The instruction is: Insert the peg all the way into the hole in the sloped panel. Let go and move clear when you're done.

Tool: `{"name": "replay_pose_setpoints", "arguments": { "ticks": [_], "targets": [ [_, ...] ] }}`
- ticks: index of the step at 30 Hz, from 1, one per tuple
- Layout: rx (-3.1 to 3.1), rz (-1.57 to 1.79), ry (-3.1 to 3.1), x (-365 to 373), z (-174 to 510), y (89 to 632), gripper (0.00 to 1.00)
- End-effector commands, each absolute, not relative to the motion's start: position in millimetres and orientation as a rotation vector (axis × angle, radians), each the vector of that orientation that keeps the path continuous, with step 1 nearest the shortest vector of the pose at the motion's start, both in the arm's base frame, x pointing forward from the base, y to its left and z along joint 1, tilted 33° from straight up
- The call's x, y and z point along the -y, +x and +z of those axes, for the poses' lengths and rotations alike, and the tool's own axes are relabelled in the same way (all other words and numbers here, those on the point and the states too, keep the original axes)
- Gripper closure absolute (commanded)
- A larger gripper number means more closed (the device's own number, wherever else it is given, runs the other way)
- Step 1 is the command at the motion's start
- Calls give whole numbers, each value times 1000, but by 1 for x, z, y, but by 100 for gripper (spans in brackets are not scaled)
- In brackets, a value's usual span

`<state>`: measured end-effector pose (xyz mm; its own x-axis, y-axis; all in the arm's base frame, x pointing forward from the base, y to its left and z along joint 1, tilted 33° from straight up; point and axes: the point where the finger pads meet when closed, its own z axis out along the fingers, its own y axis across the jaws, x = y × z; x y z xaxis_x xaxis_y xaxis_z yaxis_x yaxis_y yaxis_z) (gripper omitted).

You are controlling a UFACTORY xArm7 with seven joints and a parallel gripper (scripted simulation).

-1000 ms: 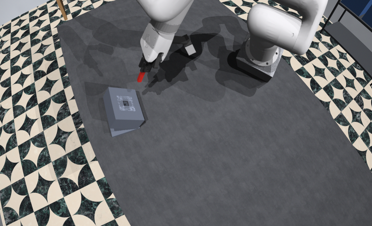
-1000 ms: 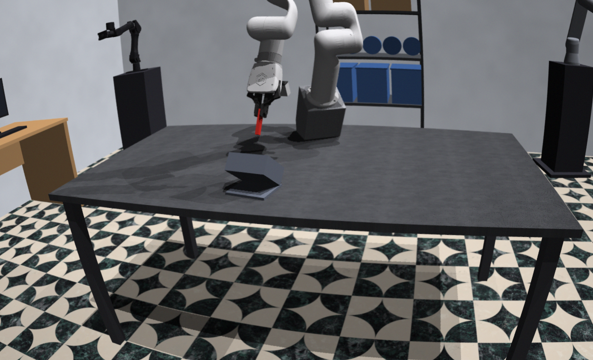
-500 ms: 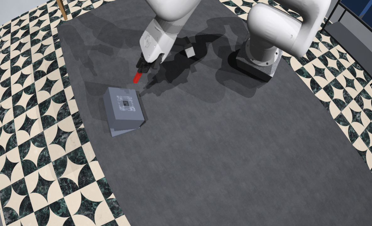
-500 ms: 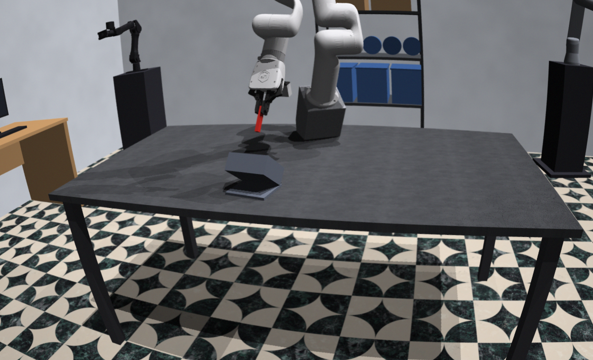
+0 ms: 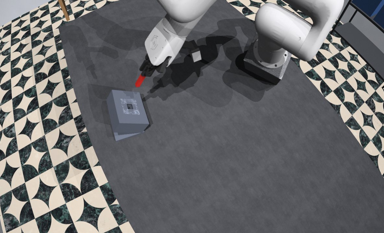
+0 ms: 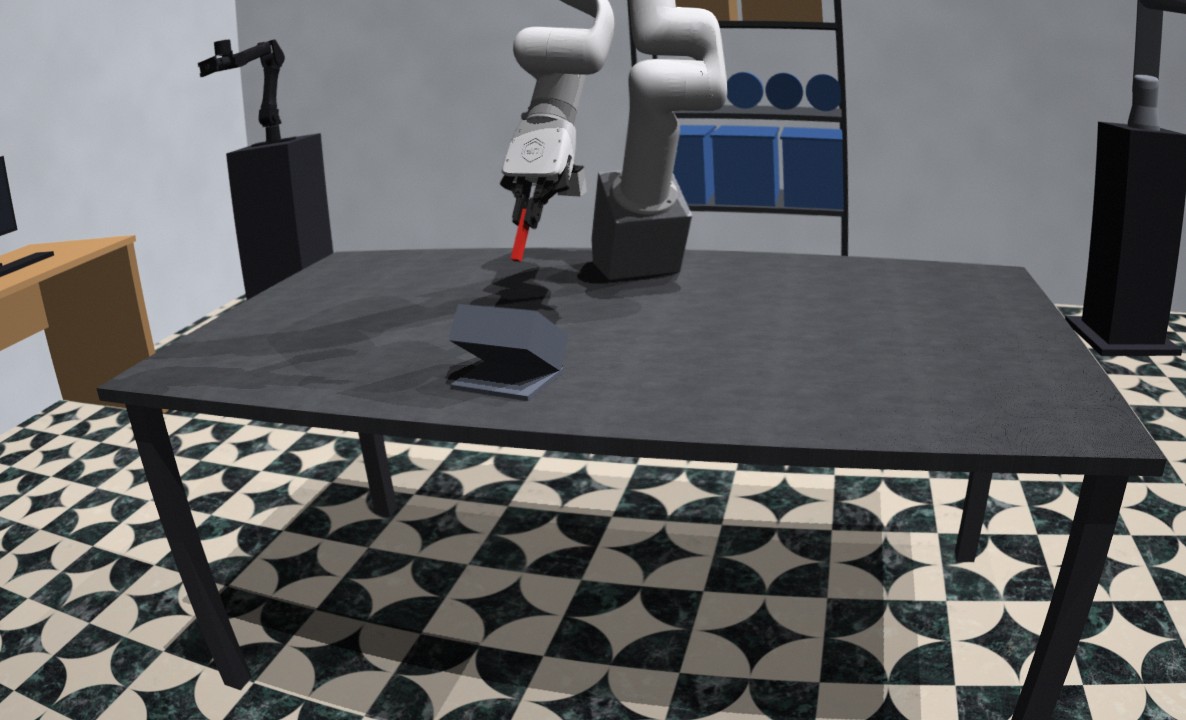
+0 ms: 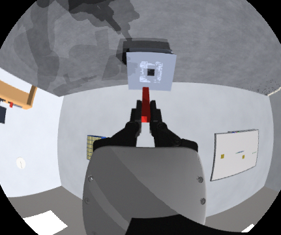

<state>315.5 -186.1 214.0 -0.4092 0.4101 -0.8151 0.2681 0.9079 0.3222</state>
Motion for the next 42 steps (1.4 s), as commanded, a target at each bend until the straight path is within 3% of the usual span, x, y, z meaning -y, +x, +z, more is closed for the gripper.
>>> {"name": "replay_pose_setpoints", "arguments": {
  "ticks": [1,42],
  "targets": [
    [-2006,164,488,186,216,316,100],
    [-1941,168,483,169,200,318,100]
  ]
}}
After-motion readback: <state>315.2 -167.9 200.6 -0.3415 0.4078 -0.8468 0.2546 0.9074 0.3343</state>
